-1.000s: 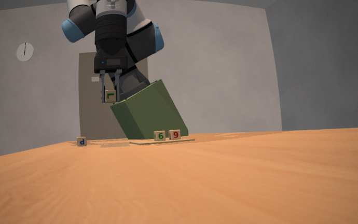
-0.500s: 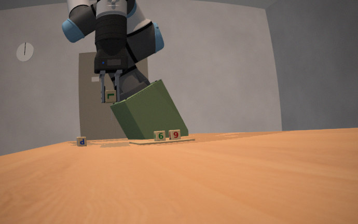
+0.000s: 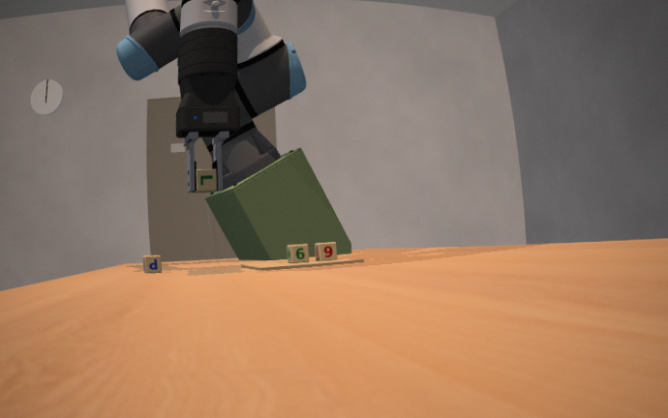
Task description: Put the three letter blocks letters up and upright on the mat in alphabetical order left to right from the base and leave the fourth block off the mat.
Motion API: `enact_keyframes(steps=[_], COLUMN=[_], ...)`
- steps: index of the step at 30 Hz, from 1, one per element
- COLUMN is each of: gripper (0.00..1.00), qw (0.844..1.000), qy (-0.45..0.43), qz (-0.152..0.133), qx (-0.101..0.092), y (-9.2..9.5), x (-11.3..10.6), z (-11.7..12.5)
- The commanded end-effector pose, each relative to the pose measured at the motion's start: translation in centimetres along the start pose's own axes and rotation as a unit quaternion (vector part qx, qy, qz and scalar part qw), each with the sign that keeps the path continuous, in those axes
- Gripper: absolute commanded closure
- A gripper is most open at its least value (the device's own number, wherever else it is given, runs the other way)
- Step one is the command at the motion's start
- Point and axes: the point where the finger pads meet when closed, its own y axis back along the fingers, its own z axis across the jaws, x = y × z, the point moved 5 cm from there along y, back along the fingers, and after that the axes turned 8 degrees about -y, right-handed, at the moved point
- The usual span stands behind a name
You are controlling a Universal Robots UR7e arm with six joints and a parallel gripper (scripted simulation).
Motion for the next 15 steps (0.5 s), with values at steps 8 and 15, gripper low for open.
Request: enact_keyframes(steps=[8,15], gripper=[0.51,0.51], qw=[0.997,0.988], qy=[0.083,0.157], qz=[-0.001,-0.001], qx=[0.000,0.001], y=[0.11,0.15], x=[0.39,0.63], z=[-0.07,-0.20])
